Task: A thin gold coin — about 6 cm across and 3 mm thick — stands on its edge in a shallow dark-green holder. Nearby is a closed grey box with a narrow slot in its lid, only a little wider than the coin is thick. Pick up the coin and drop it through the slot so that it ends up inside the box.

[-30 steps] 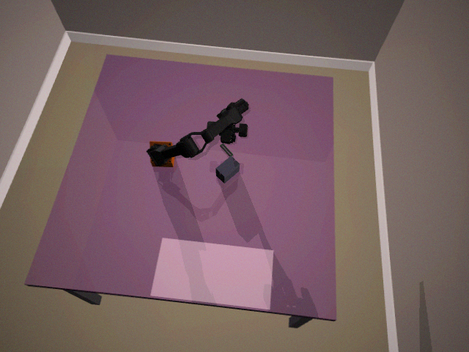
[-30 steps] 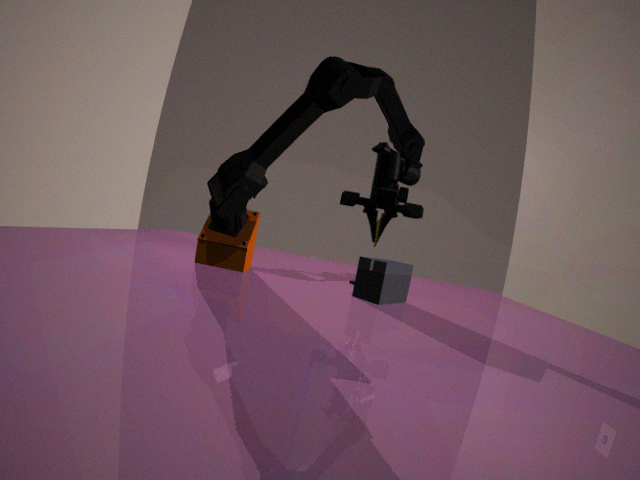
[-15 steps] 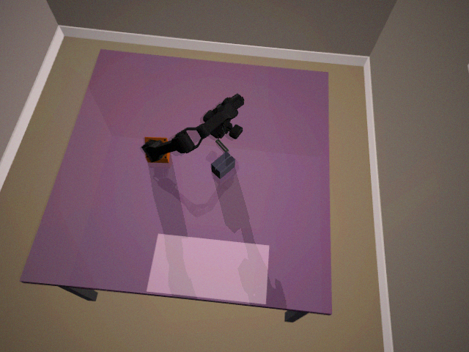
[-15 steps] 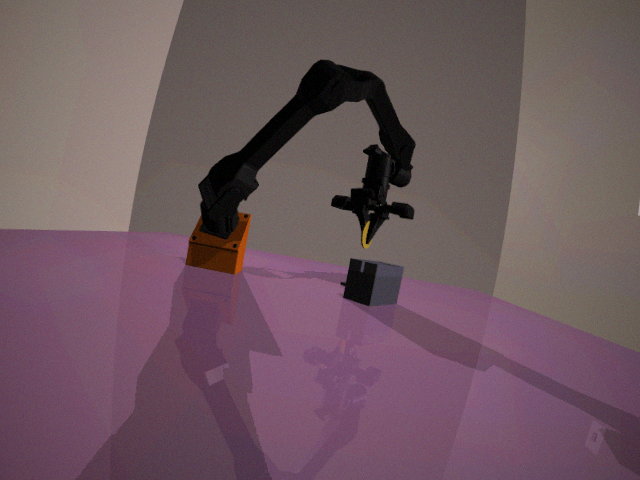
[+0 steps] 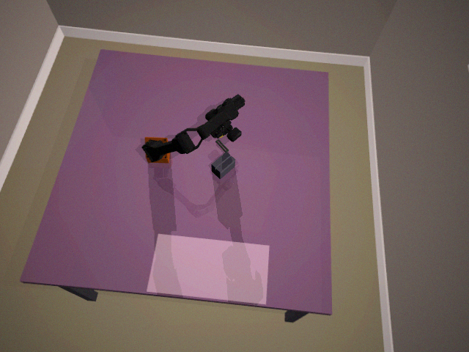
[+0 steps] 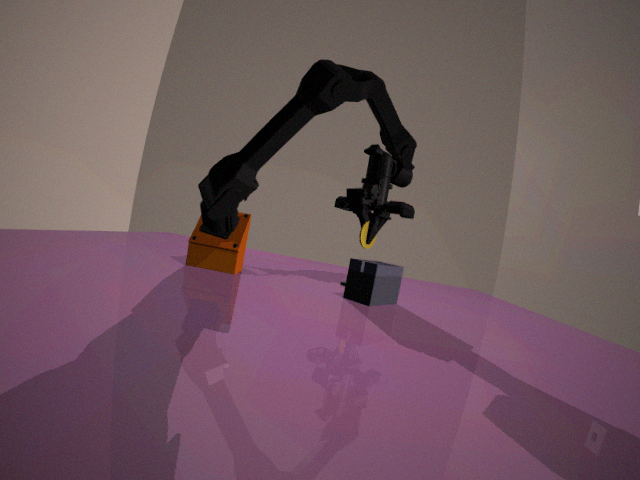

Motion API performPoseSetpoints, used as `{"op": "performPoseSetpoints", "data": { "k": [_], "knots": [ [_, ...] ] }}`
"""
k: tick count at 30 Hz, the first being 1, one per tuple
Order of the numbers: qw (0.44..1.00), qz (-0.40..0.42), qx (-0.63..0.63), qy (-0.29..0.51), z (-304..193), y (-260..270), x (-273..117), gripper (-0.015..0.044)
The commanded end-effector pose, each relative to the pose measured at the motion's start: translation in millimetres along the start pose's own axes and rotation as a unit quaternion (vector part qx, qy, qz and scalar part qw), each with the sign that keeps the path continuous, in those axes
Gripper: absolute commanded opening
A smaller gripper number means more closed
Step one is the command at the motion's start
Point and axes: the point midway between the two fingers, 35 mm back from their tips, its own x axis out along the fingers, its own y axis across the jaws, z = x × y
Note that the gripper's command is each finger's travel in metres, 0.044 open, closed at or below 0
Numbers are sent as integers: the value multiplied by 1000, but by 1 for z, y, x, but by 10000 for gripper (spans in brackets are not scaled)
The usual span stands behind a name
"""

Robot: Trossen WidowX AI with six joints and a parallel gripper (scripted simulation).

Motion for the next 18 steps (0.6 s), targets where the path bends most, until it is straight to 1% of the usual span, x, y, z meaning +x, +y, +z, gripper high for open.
{"op": "performPoseSetpoints", "data": {
  "k": [1, 18],
  "knots": [
    [1000, -2, 1, 1, 6, 8, -1, 0],
    [1000, -3, 1, 3, 32, 42, -2, 0]
  ]
}}
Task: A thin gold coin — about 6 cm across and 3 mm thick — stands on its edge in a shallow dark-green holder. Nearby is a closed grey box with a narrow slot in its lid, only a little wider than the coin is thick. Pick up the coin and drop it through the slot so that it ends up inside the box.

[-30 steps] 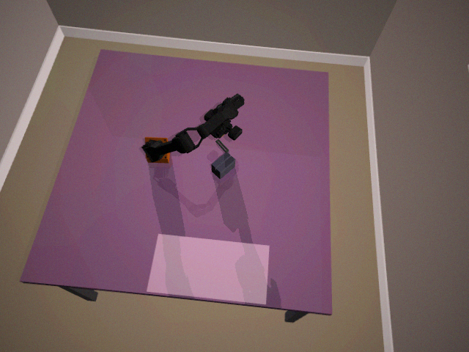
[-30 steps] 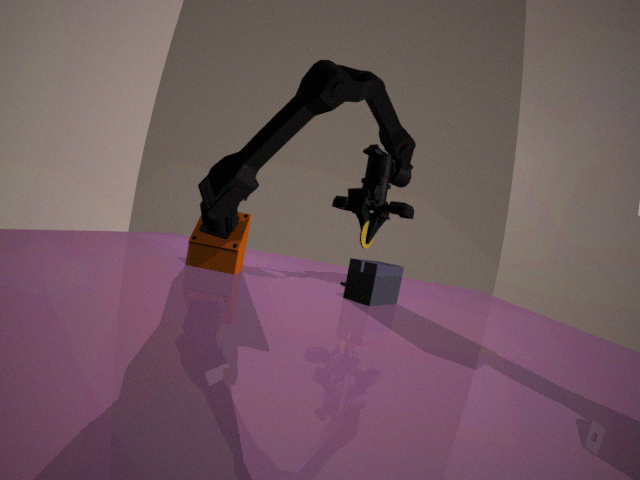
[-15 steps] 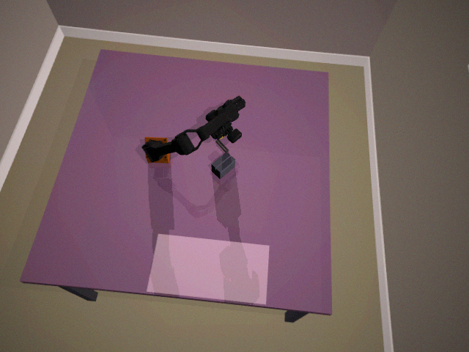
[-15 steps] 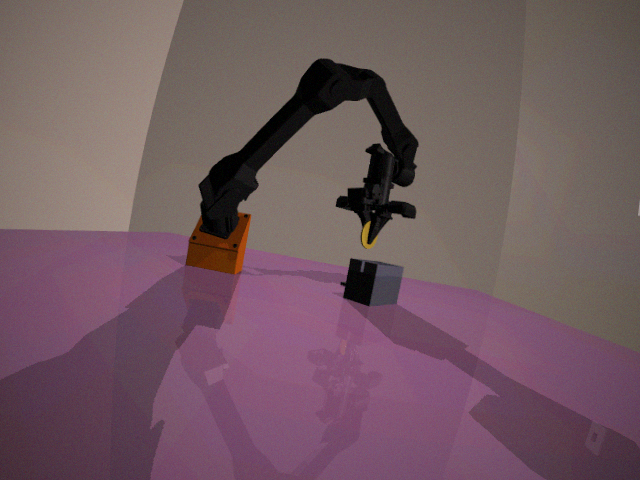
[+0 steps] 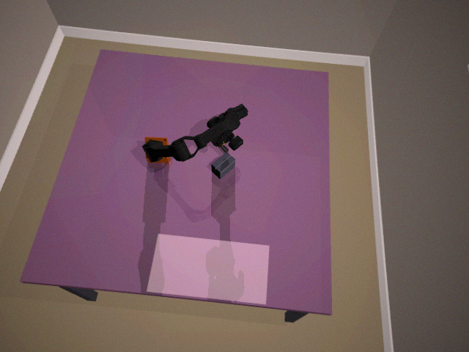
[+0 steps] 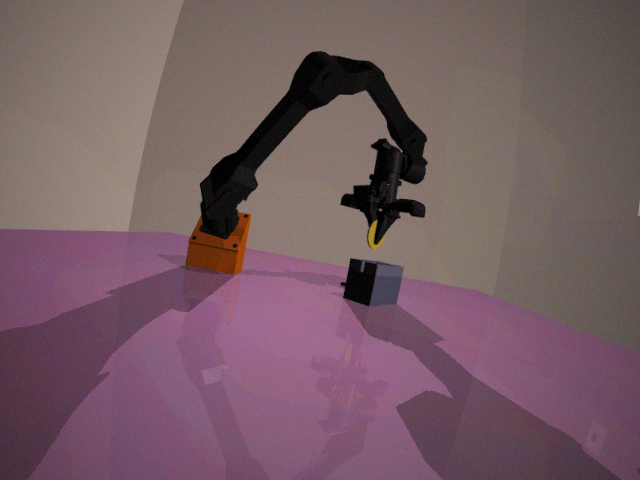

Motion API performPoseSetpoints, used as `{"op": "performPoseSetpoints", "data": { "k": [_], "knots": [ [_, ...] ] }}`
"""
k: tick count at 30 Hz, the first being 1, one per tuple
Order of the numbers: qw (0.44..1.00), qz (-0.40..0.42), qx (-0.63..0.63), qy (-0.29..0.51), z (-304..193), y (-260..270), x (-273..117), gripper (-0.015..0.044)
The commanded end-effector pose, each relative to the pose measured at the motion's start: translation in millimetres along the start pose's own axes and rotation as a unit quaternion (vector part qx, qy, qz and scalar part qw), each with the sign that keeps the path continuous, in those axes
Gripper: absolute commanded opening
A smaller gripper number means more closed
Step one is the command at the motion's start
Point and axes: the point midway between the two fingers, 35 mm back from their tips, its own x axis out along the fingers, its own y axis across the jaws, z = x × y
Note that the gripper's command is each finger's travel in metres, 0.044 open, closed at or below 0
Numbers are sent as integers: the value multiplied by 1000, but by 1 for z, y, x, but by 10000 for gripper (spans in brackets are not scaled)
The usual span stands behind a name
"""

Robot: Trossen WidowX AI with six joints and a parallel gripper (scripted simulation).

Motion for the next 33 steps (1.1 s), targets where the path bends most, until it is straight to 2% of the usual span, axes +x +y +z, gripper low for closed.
{"op": "performPoseSetpoints", "data": {
  "k": [1, 33],
  "knots": [
    [1000, 2, -5, -1, 8, 7, 0, 0],
    [1000, 5, -4, -8, 64, 58, 1, 0]
  ]
}}
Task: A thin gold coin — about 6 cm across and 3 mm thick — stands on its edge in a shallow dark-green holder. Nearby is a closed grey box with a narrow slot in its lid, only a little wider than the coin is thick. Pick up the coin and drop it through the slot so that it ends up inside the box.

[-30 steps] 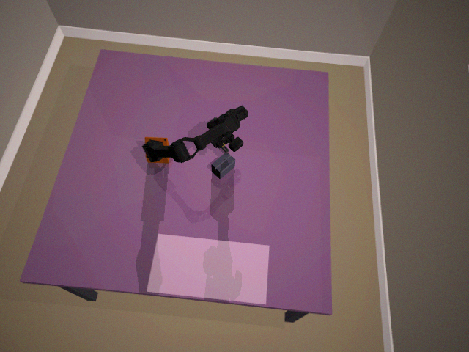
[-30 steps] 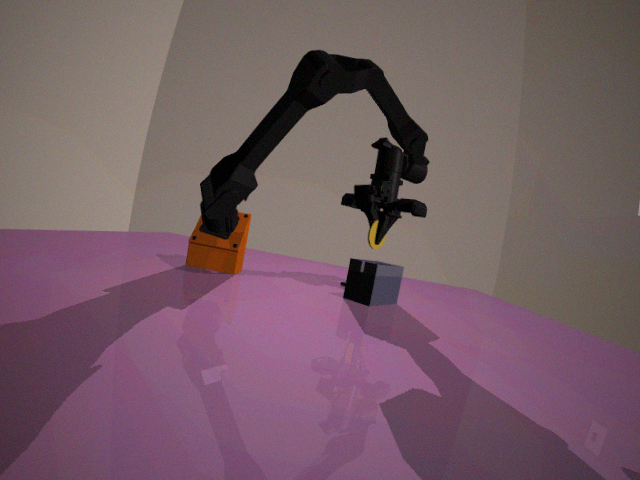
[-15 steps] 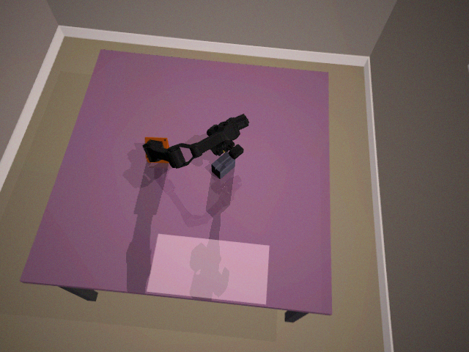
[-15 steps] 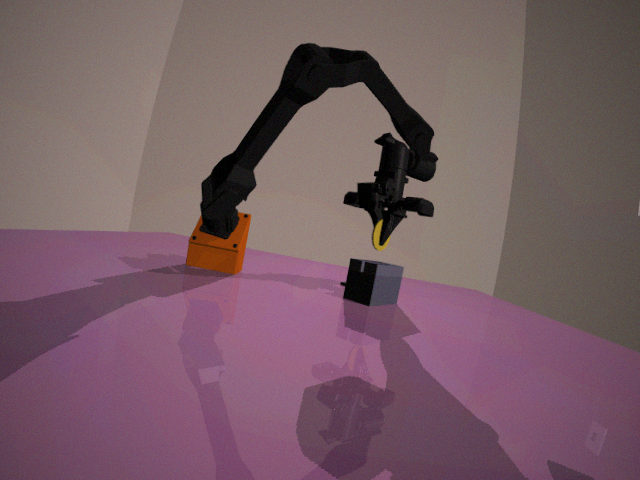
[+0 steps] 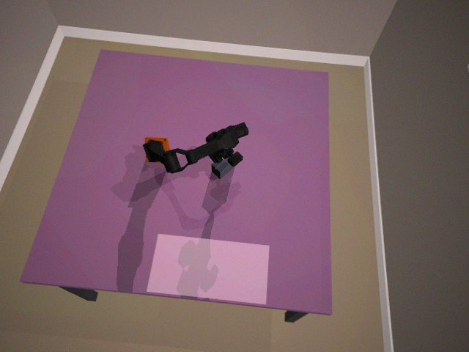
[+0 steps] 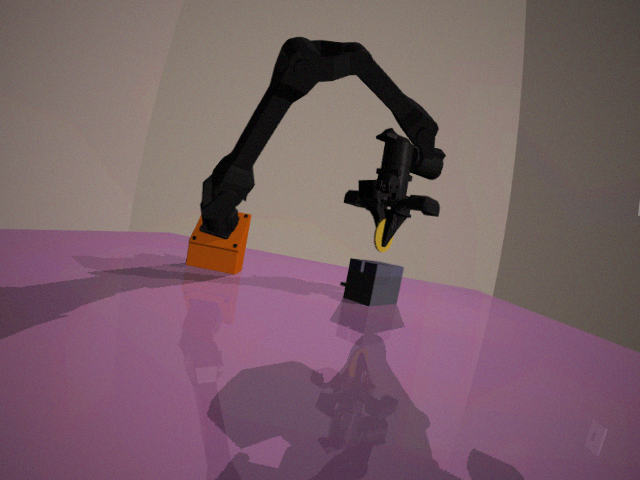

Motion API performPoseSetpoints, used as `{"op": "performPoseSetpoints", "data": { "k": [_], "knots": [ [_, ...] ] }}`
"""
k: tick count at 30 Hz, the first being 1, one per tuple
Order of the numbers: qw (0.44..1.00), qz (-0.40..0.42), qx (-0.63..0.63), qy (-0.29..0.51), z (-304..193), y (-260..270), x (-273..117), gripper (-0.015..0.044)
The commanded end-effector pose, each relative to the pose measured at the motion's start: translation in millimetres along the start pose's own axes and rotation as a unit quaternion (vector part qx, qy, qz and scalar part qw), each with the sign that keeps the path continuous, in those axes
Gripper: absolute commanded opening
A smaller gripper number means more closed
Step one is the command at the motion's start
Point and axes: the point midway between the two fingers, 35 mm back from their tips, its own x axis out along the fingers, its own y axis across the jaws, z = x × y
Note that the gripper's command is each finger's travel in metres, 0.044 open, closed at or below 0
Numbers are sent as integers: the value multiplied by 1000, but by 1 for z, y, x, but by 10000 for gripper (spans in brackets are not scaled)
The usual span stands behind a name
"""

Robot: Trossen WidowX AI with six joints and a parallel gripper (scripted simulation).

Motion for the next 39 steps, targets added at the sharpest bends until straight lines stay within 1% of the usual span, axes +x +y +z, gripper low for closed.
{"op": "performPoseSetpoints", "data": {
  "k": [1, 39],
  "knots": [
    [1000, 1, -4, -2, 4, 1, 1, 5],
    [1000, -1, -7, 0, 5, 1, 5, 0]
  ]
}}
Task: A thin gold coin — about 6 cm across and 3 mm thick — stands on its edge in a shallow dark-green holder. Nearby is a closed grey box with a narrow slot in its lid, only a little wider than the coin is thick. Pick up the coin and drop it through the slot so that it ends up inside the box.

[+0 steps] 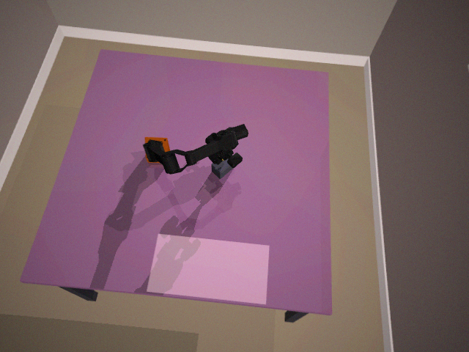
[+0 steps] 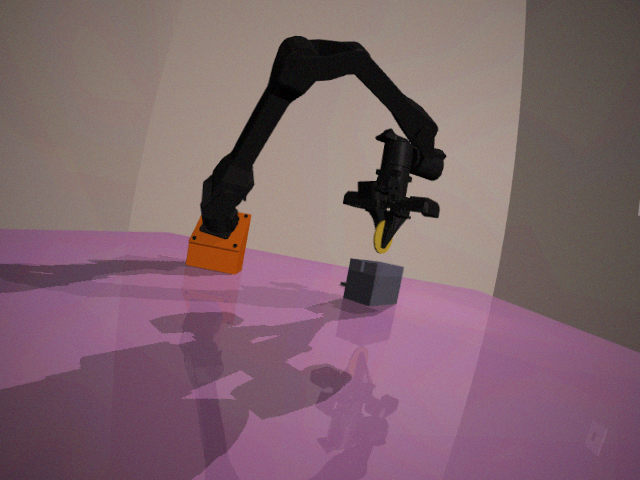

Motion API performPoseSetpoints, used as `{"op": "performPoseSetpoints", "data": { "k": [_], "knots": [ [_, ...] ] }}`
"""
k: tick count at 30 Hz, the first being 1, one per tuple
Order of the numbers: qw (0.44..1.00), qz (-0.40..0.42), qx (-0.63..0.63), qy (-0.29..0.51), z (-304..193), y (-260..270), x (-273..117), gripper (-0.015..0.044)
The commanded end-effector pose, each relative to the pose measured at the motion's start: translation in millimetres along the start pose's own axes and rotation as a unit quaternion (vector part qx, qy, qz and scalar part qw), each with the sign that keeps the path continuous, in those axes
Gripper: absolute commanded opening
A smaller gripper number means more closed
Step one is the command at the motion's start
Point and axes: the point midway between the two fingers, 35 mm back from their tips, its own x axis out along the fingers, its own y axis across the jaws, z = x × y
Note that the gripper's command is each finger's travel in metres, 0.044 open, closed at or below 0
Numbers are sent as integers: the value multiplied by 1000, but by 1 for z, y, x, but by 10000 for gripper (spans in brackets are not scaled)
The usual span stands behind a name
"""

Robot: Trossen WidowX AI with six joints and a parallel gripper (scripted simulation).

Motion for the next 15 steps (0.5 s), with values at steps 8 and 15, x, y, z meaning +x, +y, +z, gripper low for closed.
{"op": "performPoseSetpoints", "data": {
  "k": [8, 15],
  "knots": [
    [1000, 1, -9, -1, 3, -1, 6, 0],
    [1000, 1, -8, -1, 2, -1, 9, 0]
  ]
}}
